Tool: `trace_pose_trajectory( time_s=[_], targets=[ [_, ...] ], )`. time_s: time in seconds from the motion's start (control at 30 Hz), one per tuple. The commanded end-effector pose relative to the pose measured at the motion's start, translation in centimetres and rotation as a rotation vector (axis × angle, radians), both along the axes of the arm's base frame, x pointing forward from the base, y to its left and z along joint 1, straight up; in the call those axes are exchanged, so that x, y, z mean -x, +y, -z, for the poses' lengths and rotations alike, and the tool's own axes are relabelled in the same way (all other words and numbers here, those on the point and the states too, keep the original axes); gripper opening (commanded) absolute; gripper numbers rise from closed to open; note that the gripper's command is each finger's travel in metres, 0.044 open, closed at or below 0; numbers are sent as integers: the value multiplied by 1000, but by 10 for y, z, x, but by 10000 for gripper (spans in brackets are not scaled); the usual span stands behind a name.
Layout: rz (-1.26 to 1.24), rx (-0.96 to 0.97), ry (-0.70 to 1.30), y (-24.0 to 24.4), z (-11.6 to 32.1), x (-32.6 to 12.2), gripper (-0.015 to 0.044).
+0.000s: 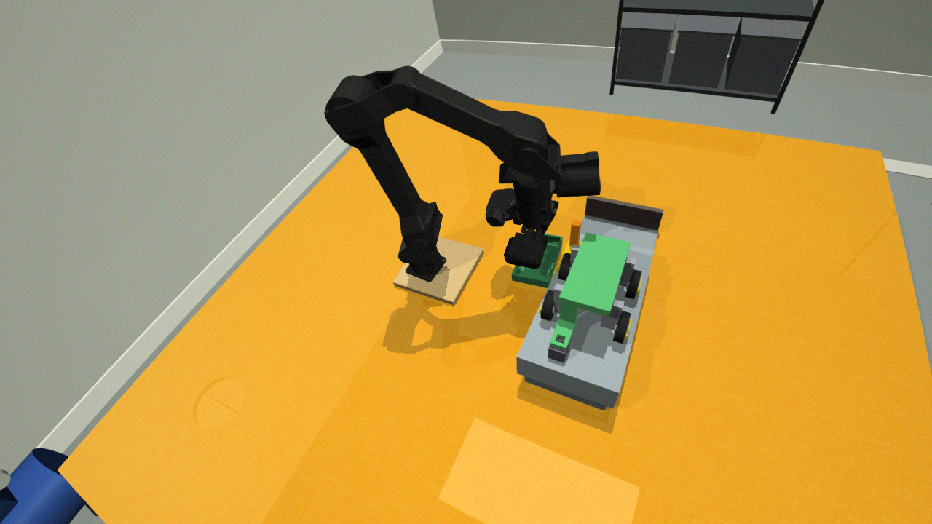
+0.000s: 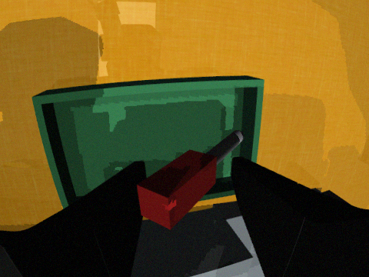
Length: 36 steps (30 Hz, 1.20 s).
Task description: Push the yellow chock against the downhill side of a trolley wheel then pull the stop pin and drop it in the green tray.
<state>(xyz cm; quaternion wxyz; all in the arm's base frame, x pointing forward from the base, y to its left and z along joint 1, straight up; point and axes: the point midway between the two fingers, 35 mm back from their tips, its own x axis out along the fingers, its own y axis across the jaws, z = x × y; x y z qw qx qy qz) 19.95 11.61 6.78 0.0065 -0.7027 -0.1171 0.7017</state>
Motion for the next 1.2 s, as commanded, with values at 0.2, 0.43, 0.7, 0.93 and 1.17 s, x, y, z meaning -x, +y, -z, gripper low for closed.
trace_pose_trajectory(
  time_s=[0.2, 0.43, 0.7, 0.93, 1.17],
  targets=[
    [-3, -6, 0, -6, 4, -1, 190],
    [-3, -5, 0, -10, 6, -2, 190],
    [-3, -5, 0, -14, 10, -3, 190],
    [-3, -5, 0, -18, 13, -3, 190],
    [-3, -4, 0, -22, 17, -4, 190]
  ],
)
